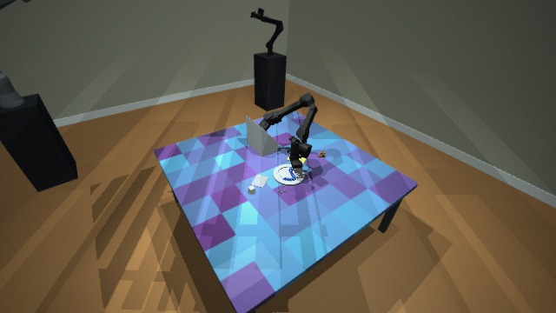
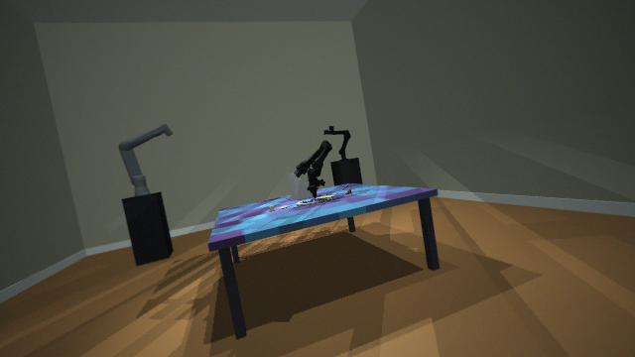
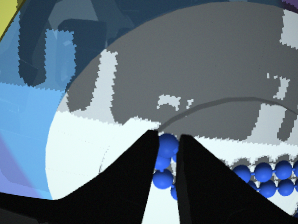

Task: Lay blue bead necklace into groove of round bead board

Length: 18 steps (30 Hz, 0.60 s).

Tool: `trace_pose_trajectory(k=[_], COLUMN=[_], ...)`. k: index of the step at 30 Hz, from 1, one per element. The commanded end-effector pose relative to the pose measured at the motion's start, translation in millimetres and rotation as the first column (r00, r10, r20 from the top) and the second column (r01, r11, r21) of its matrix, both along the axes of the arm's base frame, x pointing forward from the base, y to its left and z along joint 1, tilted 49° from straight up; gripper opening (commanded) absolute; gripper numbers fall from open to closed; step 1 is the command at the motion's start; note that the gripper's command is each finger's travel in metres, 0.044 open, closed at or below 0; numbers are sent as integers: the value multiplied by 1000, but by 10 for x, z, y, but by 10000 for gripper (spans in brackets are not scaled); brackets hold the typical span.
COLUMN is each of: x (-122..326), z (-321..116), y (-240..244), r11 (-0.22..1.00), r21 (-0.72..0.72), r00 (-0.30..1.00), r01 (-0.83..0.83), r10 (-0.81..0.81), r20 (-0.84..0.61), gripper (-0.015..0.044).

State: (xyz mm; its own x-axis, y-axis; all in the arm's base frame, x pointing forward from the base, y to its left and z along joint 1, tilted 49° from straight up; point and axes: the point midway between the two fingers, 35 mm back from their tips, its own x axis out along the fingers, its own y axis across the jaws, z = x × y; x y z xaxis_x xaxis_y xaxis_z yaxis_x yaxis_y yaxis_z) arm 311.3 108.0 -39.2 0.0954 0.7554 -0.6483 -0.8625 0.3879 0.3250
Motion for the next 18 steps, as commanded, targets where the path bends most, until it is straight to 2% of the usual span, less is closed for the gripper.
trace_pose_trajectory(k=[1,18], x=[55,62], z=[80,27], y=[58,122], r11=[1000,1000], r21=[-1,0], r00=[1000,1000], r01=[0,0], r10=[0,0], r20=[2,2], gripper=[0,0])
